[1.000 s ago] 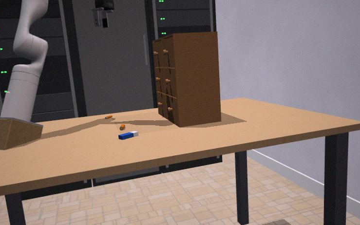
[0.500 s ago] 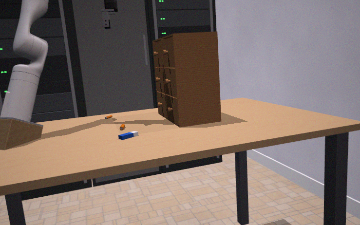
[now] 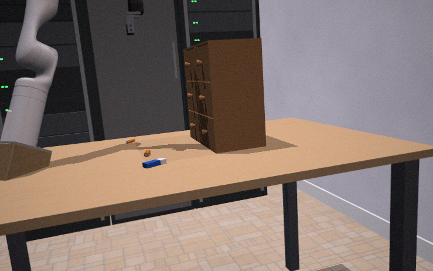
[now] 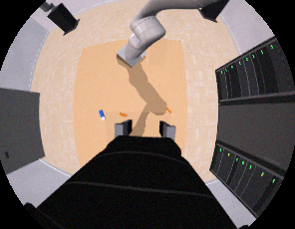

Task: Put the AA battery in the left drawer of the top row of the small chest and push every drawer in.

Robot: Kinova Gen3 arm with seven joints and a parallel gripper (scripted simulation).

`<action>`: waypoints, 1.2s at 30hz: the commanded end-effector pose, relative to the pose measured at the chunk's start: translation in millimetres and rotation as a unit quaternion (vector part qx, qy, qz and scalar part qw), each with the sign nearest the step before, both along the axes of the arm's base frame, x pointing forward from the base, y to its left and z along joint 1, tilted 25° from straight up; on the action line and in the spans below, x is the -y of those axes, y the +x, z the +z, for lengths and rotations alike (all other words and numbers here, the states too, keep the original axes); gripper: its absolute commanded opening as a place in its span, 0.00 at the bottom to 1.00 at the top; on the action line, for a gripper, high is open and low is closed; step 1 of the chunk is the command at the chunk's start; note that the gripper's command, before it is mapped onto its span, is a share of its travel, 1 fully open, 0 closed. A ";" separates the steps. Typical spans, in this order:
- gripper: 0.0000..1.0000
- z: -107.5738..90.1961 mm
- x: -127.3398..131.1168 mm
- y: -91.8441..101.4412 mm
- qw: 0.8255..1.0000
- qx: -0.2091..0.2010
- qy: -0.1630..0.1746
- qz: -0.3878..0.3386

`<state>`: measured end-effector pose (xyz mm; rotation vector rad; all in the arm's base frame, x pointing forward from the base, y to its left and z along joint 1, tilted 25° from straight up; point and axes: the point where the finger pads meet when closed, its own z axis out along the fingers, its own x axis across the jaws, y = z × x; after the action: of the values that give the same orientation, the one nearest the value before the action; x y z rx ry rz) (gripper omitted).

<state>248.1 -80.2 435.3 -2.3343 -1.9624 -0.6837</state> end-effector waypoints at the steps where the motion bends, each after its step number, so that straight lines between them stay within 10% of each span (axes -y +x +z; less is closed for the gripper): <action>1: 1.00 1.2 0.6 4.5 1.000 0.006 -0.002 0.004; 36: 1.00 -17.6 -2.5 28.4 0.995 0.098 -0.015 -0.028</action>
<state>274.0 -78.2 419.0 -2.4127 -1.9910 -0.8903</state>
